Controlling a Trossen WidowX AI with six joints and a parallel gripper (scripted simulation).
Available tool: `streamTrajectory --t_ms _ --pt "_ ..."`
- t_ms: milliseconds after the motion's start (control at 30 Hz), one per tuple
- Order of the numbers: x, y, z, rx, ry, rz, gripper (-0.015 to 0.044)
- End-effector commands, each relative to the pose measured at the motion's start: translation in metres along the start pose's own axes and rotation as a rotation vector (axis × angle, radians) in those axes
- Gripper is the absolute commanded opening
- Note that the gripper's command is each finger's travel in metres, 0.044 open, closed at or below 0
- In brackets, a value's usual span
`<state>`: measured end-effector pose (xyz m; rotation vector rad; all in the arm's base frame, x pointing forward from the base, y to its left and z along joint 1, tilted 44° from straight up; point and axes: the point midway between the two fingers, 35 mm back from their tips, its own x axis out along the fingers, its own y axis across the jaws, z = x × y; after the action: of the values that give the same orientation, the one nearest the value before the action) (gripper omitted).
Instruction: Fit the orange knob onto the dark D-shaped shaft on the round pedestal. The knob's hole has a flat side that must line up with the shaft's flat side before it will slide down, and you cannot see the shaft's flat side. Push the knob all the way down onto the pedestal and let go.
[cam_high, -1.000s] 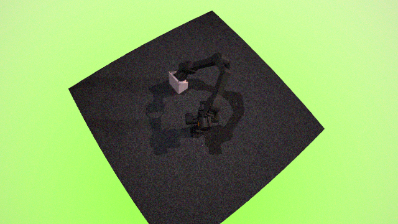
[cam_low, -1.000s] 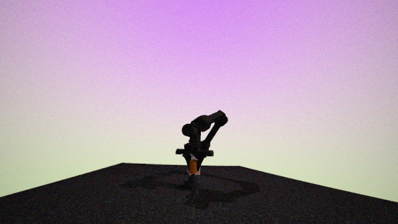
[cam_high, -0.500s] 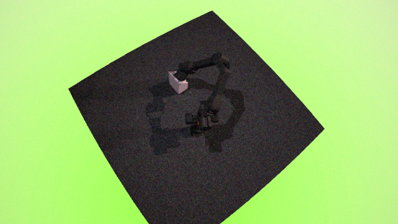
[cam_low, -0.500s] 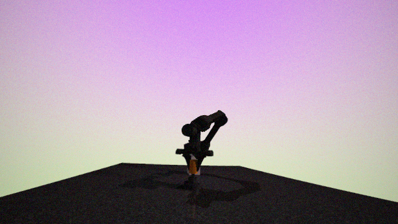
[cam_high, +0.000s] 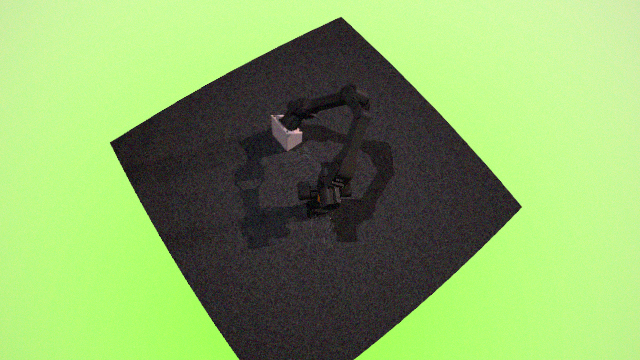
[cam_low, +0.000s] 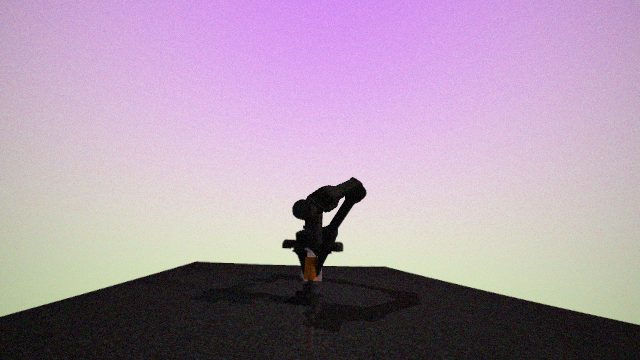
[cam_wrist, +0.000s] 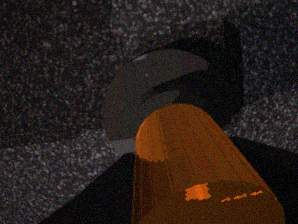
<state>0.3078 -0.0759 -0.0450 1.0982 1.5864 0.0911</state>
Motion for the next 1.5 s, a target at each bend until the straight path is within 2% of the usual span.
streamTrajectory --t_ms 0,433,667,1467 --pt "0.0002 -0.0008 -0.0003 0.003 0.000 -0.001 0.0000" --pt "-0.0047 0.0001 -0.0009 0.012 0.000 -0.001 0.0000" --pt "-0.0042 0.0012 0.0016 0.210 0.000 -0.001 0.0000" --pt "-0.0022 0.0010 0.0001 0.212 0.000 -0.001 0.0000"
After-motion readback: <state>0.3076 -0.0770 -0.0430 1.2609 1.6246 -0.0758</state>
